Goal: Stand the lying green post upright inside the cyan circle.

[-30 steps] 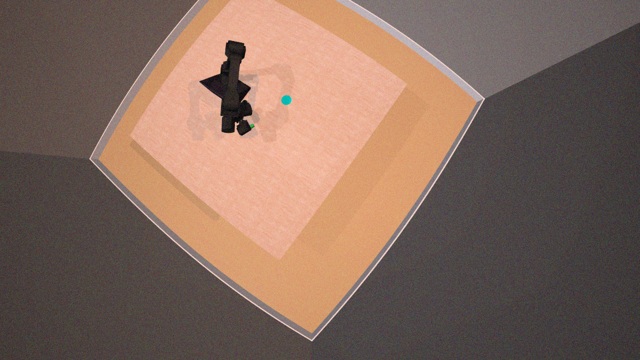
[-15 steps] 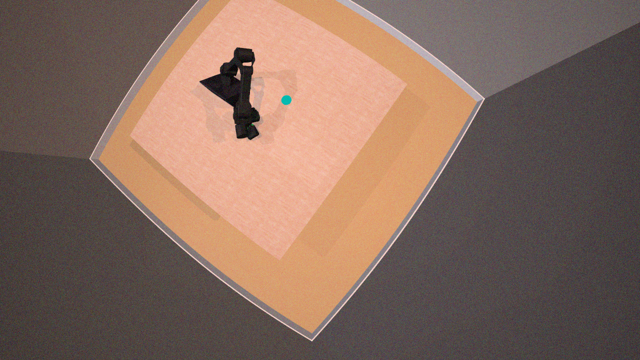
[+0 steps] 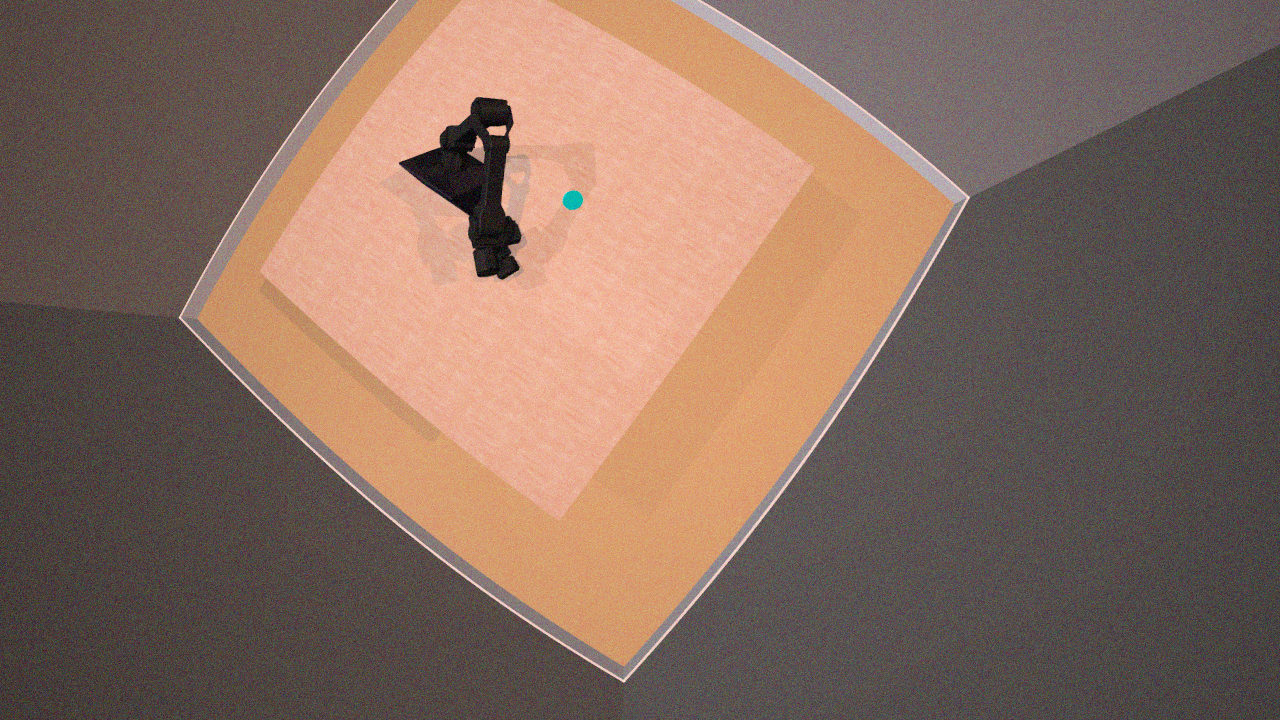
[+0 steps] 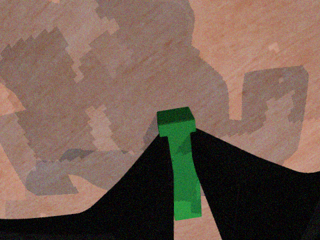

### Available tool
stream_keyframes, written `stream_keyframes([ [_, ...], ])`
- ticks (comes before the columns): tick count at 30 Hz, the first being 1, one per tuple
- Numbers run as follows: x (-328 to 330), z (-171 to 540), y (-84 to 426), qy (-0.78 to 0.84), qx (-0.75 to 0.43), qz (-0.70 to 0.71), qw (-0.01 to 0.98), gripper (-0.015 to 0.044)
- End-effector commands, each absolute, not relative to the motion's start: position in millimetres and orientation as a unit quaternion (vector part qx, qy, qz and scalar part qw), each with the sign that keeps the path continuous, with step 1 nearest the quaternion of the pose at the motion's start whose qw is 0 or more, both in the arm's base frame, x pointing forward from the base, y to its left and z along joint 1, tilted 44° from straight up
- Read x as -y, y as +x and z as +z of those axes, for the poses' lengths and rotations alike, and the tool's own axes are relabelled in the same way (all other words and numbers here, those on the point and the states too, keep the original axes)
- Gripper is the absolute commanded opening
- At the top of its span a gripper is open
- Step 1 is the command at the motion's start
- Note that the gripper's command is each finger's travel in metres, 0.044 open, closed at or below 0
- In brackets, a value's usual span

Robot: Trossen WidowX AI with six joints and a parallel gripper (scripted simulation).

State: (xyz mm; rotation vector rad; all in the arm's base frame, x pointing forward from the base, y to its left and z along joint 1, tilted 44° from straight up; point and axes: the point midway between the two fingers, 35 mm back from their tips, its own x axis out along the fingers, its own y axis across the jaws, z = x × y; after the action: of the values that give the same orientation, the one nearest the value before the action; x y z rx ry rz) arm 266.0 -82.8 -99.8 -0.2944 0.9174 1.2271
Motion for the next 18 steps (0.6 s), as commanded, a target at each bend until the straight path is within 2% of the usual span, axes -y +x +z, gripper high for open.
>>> stream_keyframes([
  [1, 84.6, -97.2, 266.0, -0.129, -0.413, 0.553, 0.712, 0.0023],
  [18, 122.7, -61.7, 268.1, -0.131, -0.415, 0.551, 0.712, 0.0023],
])
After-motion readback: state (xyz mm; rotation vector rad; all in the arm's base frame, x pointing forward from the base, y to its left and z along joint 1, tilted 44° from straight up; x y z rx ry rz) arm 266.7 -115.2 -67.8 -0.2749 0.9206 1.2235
